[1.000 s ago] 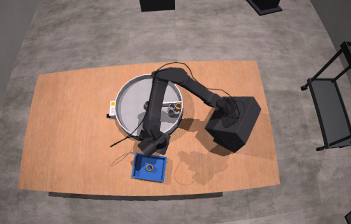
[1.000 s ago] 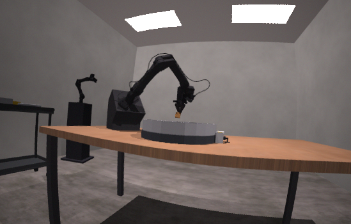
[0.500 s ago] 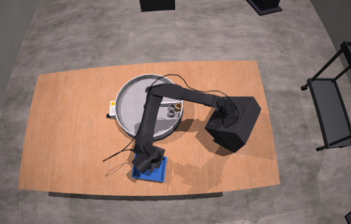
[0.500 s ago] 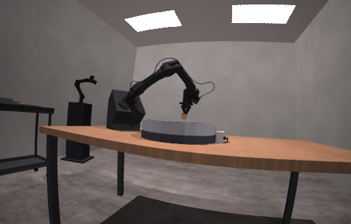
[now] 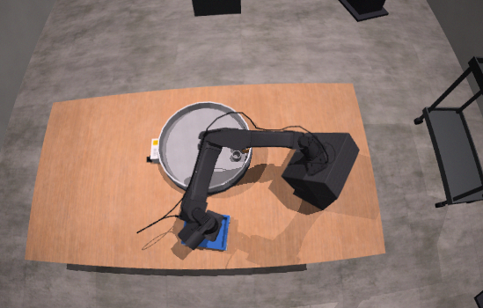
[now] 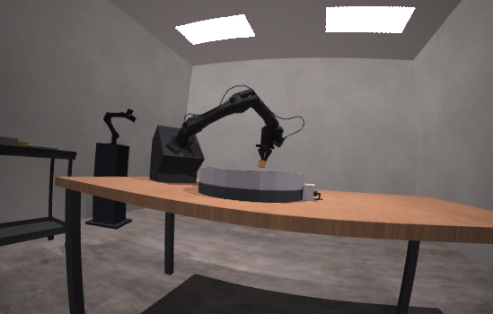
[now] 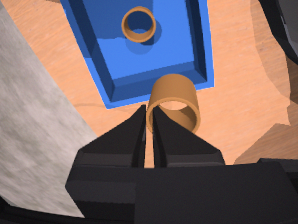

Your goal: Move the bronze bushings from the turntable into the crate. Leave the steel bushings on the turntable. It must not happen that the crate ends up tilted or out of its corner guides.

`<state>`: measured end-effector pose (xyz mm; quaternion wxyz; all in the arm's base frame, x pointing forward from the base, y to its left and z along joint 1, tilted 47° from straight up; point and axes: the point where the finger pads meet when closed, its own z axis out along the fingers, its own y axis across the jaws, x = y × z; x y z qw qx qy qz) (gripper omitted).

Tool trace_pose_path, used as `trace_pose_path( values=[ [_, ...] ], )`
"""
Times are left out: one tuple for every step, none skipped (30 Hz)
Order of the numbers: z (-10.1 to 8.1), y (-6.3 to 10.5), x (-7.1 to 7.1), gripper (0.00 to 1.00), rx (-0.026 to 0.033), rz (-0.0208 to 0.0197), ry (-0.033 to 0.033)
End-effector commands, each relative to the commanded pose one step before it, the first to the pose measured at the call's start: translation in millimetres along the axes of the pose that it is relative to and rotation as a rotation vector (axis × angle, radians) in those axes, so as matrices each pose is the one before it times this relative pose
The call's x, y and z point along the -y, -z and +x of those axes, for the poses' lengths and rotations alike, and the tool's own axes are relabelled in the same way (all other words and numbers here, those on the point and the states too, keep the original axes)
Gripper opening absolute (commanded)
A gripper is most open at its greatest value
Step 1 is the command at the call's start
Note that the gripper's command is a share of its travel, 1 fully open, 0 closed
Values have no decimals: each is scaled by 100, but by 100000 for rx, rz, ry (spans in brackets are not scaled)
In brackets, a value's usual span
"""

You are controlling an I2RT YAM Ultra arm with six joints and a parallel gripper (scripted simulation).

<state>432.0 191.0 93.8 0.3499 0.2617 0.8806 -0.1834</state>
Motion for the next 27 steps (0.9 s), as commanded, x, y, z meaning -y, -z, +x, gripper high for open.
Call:
trace_pose_path(
  values=[
    [203, 2204, -1322, 0, 1917, -2542, 1703],
    [4, 1, -127, 0, 1, -4, 0],
    [4, 1, -114, 0, 1, -4, 0],
    [4, 1, -102, 0, 1, -3, 0],
    [2, 1, -89, 0, 1, -3, 0],
    [-291, 270, -34, 0, 199, -584, -664],
    [-250, 233, -30, 0, 170, -503, -571],
    [-25, 25, -53, 0, 18, -55, -61],
    [0, 0, 0, 0, 0, 0, 0],
    [0, 0, 0, 0, 0, 0, 0],
    [118, -106, -64, 0, -78, 228, 262],
    [362, -330, -87, 0, -241, 710, 812],
    [43, -38, -37, 0, -28, 82, 95],
    [-155, 144, -1, 0, 104, -309, -352],
    [-254, 234, 20, 0, 170, -503, -573],
    [-192, 176, 16, 0, 128, -379, -431],
    [-39, 36, -2, 0, 26, -77, 6],
    [31, -28, -8, 0, -21, 60, 130],
    [14, -13, -3, 0, -9, 27, 58],
    [2, -2, -1, 0, -1, 4, 17],
    [0, 0, 0, 0, 0, 0, 4],
    [0, 0, 0, 0, 0, 0, 1],
    [0, 0, 0, 0, 0, 0, 3],
    [0, 0, 0, 0, 0, 0, 6],
    [0, 0, 0, 0, 0, 0, 5],
    [0, 0, 0, 0, 0, 0, 0],
    [0, 0, 0, 0, 0, 0, 0]
  ],
)
